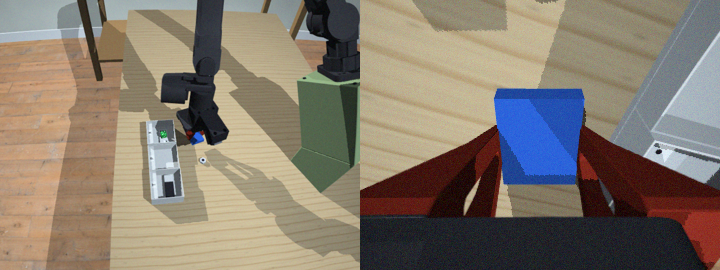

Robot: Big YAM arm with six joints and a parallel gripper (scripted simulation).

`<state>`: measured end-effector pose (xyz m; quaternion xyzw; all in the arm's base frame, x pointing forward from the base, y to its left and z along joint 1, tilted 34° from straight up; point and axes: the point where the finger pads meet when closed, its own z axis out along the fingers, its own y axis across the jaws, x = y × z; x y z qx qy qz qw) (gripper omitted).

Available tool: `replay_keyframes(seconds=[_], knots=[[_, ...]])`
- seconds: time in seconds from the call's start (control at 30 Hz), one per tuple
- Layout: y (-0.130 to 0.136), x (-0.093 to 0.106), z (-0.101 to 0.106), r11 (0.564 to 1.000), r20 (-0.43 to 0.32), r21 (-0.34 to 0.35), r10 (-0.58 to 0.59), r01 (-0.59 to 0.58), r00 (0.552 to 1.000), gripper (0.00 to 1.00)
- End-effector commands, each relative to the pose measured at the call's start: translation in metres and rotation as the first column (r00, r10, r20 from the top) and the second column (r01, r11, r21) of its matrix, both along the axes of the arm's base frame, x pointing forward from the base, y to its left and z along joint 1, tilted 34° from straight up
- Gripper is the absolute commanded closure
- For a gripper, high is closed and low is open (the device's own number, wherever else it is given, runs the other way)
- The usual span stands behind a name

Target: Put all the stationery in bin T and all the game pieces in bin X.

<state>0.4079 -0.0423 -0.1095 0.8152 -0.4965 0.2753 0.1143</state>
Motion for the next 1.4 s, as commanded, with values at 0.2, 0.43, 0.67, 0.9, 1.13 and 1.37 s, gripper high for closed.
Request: replay_keyframes(seconds=[0.2,0.43,0.67,0.9,1.13,1.37], knots=[[0.021,-0.005,0.031,1.0,0.018,0.01,0.005,-0.005,1.0,0.67],[0.011,-0.014,0.022,1.0,-0.009,0.007,-0.017,0.017,1.0,0.67],[0.009,-0.013,0.02,1.0,-0.007,0.005,-0.014,0.014,1.0,0.67],[0.008,-0.012,0.019,1.0,-0.003,0.005,-0.015,0.015,1.0,0.67],[0.013,-0.008,0.024,1.0,0.008,0.007,-0.001,0.001,1.0,0.67],[0.006,-0.006,0.018,1.0,0.002,0.004,-0.008,0.008,1.0,0.67]])
